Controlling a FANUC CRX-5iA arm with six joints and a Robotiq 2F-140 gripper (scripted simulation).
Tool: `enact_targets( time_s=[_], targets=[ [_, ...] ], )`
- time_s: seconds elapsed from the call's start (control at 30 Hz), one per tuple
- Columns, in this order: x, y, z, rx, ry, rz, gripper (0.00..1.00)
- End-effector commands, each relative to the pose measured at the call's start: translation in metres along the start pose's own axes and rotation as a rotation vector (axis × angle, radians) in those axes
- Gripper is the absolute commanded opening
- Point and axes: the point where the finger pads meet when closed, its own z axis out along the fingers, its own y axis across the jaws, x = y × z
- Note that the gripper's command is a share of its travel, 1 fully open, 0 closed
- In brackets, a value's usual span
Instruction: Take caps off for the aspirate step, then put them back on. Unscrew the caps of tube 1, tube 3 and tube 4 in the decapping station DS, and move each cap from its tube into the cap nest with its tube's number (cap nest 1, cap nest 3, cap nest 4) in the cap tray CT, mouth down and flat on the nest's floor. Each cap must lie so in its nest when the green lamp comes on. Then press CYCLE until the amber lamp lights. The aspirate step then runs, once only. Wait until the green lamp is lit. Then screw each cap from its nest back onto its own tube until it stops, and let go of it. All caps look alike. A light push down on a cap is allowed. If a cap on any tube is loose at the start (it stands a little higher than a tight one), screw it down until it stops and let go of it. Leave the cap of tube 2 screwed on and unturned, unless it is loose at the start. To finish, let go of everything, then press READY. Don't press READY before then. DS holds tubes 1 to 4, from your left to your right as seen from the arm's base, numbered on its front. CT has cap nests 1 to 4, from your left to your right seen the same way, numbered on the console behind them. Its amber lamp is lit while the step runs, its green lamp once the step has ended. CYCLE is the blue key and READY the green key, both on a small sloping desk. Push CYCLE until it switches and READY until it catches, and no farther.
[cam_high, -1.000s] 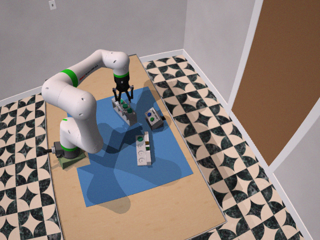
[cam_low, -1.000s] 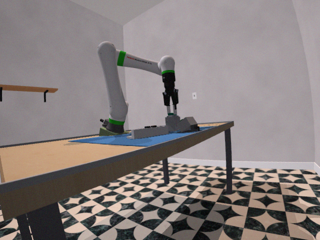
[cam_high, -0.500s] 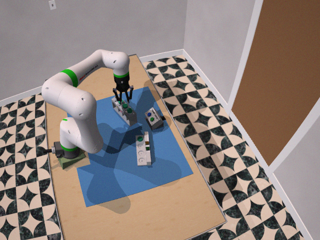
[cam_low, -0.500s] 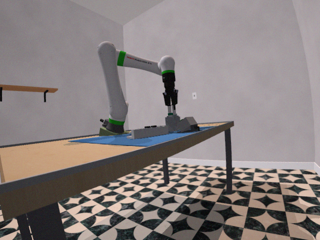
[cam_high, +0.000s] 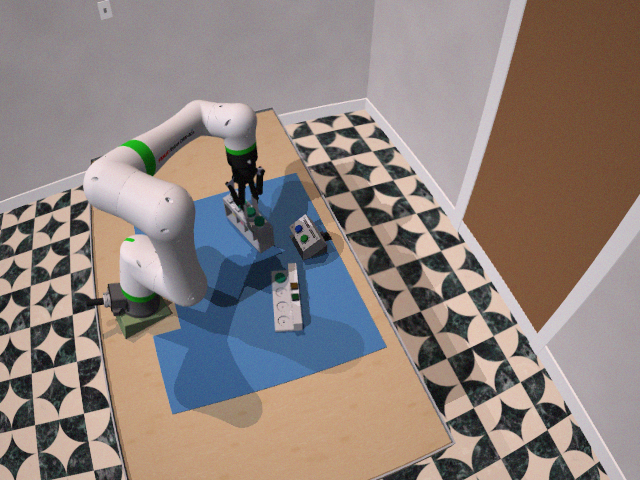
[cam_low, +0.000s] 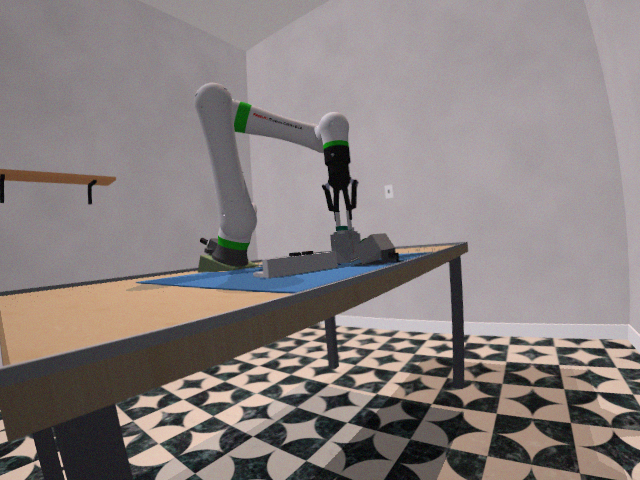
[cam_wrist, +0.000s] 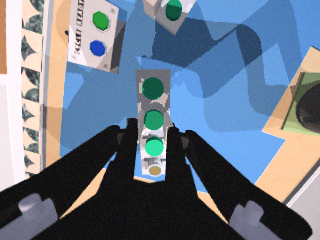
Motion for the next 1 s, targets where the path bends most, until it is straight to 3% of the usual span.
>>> enact_targets(
  time_s=[0.0,0.27,0.53,0.57,0.97],
  targets=[
    [0.0002,-0.0005,-0.0004,-0.009,-0.019,-0.270,0.00],
    [0.0002,-0.0005,-0.0006,-0.006,-0.019,-0.603,0.00],
    [0.0002,-0.0005,-0.0006,-0.006,-0.020,-0.617,0.00],
    [0.0002,-0.0005,-0.0006,-0.006,-0.020,-0.617,0.35],
    [0.0002,-0.0005,-0.0006,-0.006,-0.020,-0.617,0.35]
  ],
)
